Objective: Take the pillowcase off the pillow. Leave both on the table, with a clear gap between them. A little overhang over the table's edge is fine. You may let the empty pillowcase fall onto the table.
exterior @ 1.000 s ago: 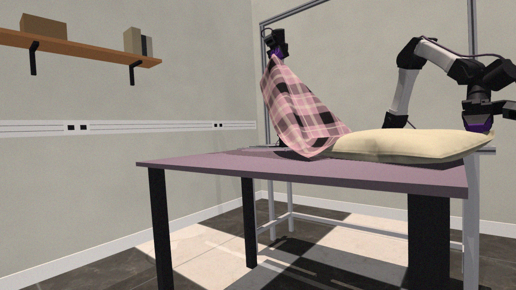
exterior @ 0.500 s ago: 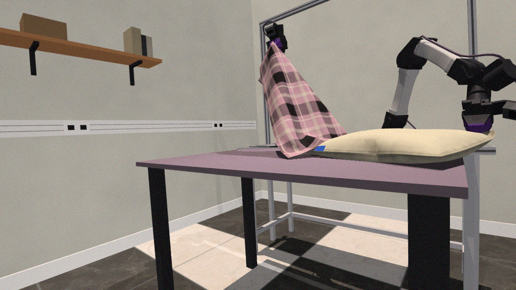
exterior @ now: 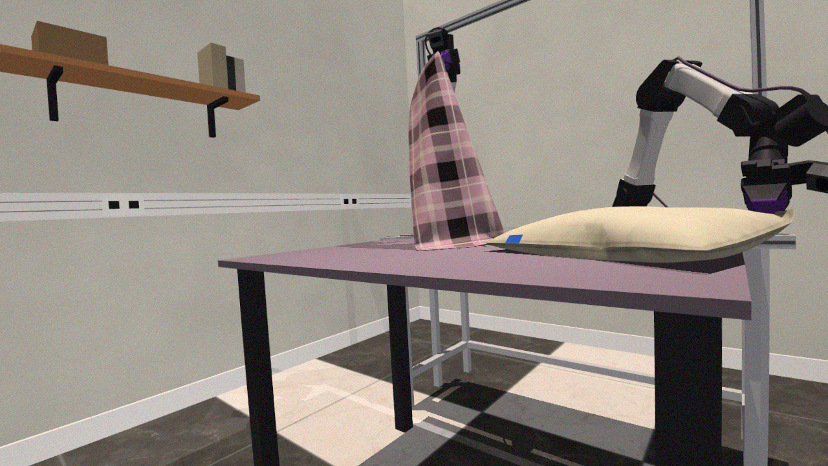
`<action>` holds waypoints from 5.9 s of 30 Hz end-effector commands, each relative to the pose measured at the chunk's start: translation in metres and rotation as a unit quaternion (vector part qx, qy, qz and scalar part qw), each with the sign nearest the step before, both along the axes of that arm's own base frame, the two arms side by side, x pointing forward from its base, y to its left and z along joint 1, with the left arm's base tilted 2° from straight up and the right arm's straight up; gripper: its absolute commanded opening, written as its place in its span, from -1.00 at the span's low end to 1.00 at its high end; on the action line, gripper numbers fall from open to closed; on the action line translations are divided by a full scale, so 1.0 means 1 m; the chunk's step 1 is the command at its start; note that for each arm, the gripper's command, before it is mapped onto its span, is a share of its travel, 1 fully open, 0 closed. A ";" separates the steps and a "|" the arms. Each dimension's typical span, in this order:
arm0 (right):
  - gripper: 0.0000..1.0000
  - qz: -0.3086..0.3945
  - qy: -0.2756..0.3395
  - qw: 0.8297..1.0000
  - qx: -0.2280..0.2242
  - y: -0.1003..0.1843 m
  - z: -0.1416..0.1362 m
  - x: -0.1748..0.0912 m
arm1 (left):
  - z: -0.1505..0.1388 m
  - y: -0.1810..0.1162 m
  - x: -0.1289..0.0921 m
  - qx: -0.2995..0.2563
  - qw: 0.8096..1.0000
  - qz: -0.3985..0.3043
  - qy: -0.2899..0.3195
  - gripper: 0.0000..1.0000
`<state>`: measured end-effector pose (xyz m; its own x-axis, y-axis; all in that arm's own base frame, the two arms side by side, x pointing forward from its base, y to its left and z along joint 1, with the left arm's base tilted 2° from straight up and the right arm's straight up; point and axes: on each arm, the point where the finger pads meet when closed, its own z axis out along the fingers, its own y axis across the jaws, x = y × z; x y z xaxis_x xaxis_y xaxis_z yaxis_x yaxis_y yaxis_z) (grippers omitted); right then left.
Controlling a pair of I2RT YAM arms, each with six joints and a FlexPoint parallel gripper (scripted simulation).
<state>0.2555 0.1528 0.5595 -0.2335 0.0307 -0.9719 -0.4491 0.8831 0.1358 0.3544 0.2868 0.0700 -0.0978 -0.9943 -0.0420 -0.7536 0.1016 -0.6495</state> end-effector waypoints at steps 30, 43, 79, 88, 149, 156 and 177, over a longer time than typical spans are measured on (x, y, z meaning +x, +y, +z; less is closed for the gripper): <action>-1.00 0.017 -0.143 0.990 0.004 -0.026 0.077 -0.043 | 0.026 0.010 0.006 0.025 0.999 0.002 -0.023 -1.00; -1.00 0.013 -0.132 0.991 -0.004 -0.023 0.070 -0.035 | 0.004 0.027 0.002 0.006 1.000 0.000 -0.005 -1.00; -1.00 0.013 -0.132 0.991 -0.004 -0.023 0.070 -0.035 | -0.012 0.037 -0.004 -0.012 1.000 -0.003 0.008 -1.00; -1.00 0.013 -0.132 0.991 -0.004 -0.023 0.070 -0.035 | -0.021 0.039 -0.001 -0.005 1.000 -0.003 0.003 -1.00; -1.00 0.013 -0.132 0.991 -0.004 -0.023 0.070 -0.035 | -0.039 0.039 -0.001 -0.006 1.000 -0.003 0.005 -0.87; -1.00 0.013 -0.132 0.991 -0.004 -0.023 0.070 -0.035 | -0.039 0.039 -0.001 -0.006 1.000 -0.003 0.005 -0.86; -1.00 0.013 -0.132 0.991 -0.004 -0.023 0.070 -0.035 | -0.039 0.038 -0.002 -0.008 1.000 -0.003 0.006 0.20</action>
<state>0.2226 0.1321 0.6226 0.0090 -0.0040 -1.0000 -0.4949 0.8689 -0.0079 0.3532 0.3307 0.0420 -0.0922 -0.9948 -0.0423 -0.7550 0.0976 -0.6485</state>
